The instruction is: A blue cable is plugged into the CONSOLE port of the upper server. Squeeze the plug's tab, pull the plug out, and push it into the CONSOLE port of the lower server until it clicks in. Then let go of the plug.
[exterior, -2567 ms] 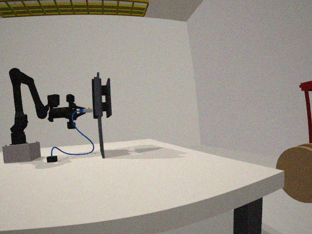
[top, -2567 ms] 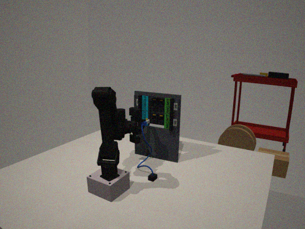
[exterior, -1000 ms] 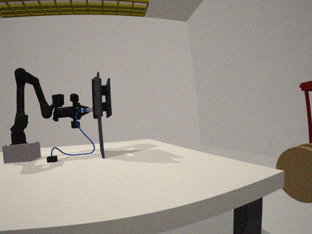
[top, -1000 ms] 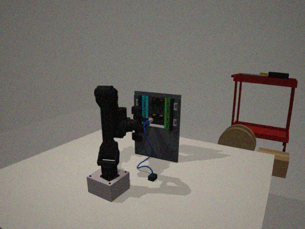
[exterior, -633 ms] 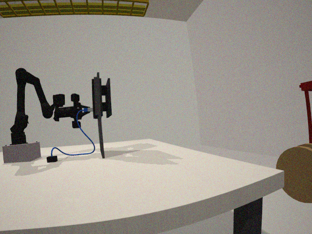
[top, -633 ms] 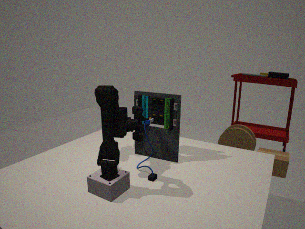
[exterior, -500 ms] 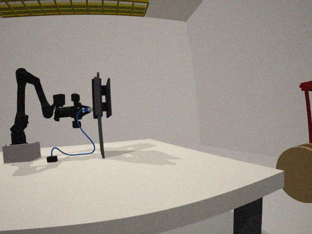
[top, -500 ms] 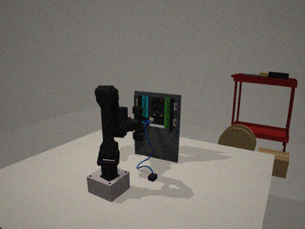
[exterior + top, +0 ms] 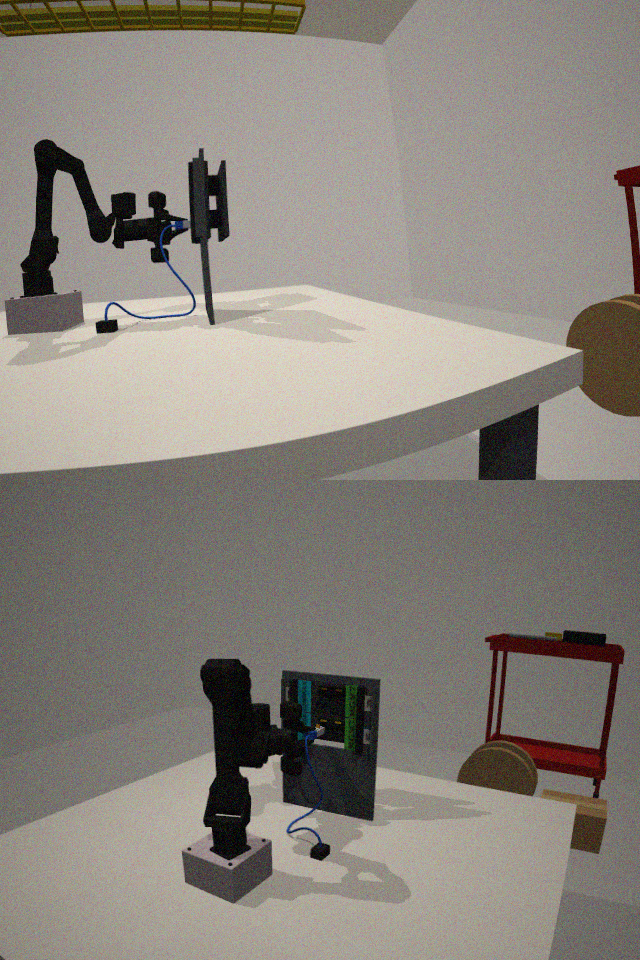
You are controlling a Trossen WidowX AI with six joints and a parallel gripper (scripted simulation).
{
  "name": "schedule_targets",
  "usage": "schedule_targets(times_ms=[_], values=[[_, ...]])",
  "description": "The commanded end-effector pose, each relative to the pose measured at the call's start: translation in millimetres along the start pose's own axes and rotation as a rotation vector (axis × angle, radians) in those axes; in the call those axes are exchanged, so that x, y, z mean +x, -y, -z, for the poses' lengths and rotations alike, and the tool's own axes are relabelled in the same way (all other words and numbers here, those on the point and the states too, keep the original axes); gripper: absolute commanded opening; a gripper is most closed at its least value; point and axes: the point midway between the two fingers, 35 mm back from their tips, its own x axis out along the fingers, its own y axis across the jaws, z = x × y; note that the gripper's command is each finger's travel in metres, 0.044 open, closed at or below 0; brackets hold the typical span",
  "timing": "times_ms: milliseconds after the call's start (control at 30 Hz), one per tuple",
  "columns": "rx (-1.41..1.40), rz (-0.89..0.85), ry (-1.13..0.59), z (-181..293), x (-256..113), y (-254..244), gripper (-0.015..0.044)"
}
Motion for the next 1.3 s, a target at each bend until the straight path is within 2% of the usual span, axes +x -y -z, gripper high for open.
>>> schedule_targets(times_ms=[0,1267], values=[[0.007,0.006,0.004,-1.6,2.8,2.0,0.0000],[0.007,0.009,0.004,-5.4,14.4,1.7,0.0000]])
